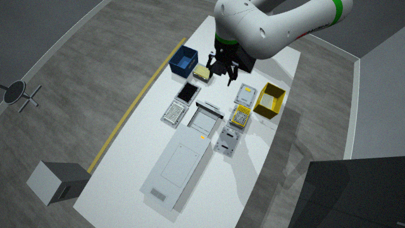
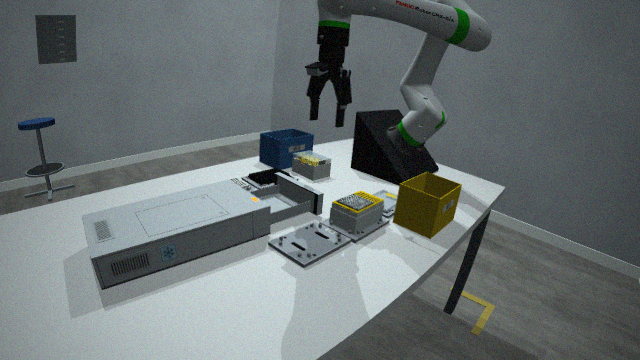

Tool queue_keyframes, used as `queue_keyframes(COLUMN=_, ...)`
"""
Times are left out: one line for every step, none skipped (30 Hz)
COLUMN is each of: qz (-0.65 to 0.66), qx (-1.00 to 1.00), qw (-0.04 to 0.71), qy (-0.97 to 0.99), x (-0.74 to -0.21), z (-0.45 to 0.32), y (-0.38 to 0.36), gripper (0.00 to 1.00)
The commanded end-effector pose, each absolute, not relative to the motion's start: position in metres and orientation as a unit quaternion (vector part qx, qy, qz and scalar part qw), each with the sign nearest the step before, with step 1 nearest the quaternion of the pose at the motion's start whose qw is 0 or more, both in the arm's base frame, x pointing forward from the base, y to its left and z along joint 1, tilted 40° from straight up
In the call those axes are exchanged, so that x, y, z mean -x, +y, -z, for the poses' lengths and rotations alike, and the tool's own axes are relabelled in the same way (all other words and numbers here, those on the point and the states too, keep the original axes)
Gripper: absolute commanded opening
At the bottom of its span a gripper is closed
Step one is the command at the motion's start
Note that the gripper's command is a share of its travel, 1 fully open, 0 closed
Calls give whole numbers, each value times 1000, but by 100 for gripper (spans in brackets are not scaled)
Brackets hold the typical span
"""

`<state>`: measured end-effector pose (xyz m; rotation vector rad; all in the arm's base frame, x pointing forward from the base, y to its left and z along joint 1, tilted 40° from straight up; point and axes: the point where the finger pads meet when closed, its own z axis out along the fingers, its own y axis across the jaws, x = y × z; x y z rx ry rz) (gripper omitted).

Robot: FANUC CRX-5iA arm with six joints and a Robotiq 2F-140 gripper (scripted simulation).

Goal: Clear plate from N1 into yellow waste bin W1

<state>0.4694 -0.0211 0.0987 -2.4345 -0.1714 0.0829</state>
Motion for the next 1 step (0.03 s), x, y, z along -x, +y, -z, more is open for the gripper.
queue_keyframes(qz=-31, qx=937, qw=342, qy=-66, x=-470, z=-99, y=-22, gripper=70)
